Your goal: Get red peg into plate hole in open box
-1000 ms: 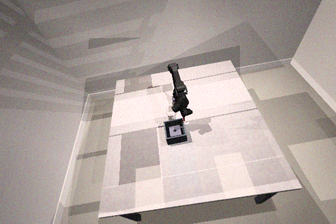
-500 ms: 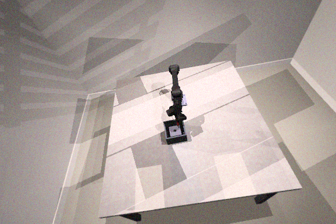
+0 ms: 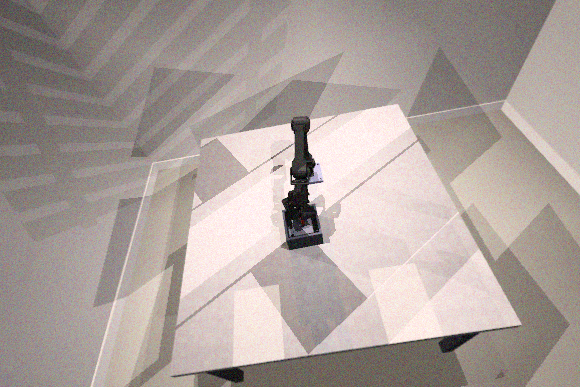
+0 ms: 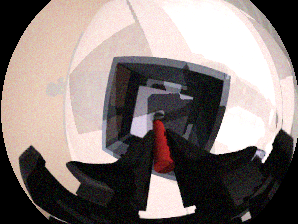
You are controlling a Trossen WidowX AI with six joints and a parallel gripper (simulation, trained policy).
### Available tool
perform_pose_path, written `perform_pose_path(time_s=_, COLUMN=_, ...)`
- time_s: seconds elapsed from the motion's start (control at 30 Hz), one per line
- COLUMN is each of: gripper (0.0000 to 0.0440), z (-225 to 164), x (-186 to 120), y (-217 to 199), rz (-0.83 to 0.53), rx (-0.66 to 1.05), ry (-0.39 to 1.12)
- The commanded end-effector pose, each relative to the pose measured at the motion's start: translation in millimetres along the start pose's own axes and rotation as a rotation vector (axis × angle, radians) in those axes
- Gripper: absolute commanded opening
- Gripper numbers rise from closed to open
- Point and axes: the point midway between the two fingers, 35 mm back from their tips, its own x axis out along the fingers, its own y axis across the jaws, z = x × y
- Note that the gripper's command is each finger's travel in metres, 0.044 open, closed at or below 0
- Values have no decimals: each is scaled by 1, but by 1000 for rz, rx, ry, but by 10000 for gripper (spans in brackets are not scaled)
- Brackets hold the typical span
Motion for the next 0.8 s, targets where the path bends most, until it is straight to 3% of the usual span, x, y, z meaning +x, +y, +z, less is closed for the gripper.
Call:
perform_pose_path(time_s=0.0, gripper=15, z=3, x=8, y=3, rz=-6, rx=-6, ry=11)
perform_pose_path(time_s=0.1, gripper=39, z=4, x=18, y=3, rz=-27, rx=-17, ry=20)
perform_pose_path(time_s=0.27, gripper=154, z=8, x=30, y=1, rz=-63, rx=-48, ry=31)
perform_pose_path(time_s=0.77, gripper=154, z=32, x=30, y=21, rz=-72, rx=-99, ry=34)
